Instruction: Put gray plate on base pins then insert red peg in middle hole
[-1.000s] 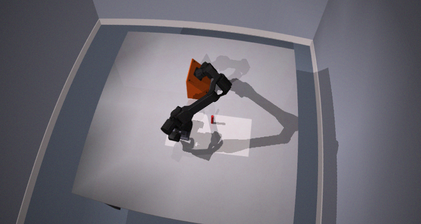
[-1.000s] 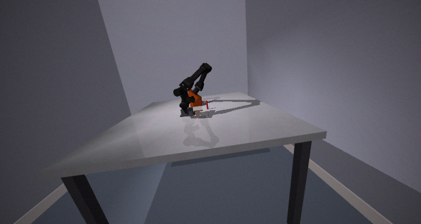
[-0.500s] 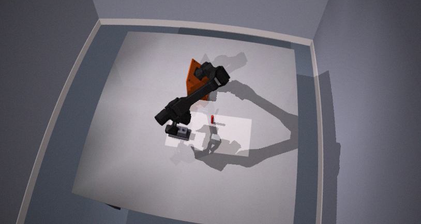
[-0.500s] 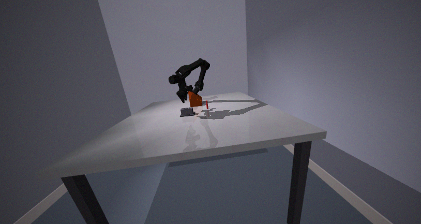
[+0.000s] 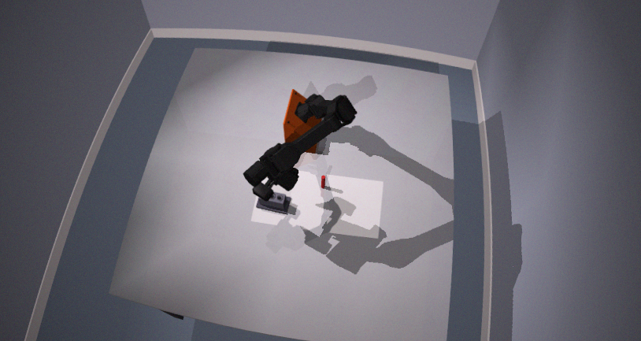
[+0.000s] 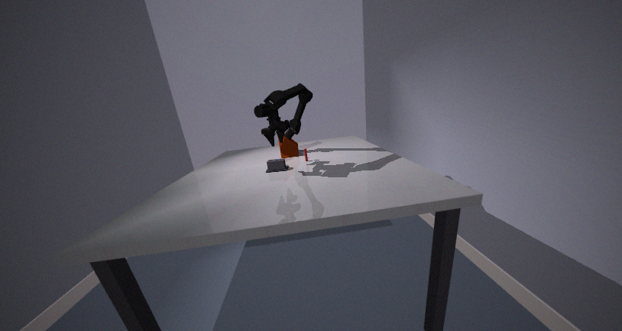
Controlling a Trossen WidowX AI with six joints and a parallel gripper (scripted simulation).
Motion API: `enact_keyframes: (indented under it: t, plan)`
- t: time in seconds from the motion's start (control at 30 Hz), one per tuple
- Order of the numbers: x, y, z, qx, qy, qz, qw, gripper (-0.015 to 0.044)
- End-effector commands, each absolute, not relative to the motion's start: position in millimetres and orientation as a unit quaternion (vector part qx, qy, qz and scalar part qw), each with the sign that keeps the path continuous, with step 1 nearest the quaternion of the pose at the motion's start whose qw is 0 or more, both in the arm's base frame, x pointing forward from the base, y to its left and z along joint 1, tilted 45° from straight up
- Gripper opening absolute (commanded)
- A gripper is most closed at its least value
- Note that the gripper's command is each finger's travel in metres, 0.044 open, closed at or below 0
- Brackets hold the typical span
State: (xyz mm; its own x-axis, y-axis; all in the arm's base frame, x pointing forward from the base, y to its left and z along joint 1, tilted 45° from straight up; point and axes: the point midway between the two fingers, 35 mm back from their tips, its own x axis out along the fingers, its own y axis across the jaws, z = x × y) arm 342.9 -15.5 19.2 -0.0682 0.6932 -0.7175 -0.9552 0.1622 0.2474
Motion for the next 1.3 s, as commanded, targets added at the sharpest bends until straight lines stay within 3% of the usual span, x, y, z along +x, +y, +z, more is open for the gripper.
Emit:
enact_keyframes:
  t: [0.0, 0.2, 0.47, 1.27]
  plan:
    - [323.6, 9.1, 49.8, -0.004, 0.521, 0.513, 0.682, 0.044]
    - [300.7, 33.3, 75.0, 0.172, 0.636, 0.362, 0.66, 0.044]
    - [279.0, 51.5, 92.0, 0.282, 0.688, 0.249, 0.62, 0.044]
    - [233.1, 84.6, 117.7, 0.528, 0.729, -0.076, 0.429, 0.044]
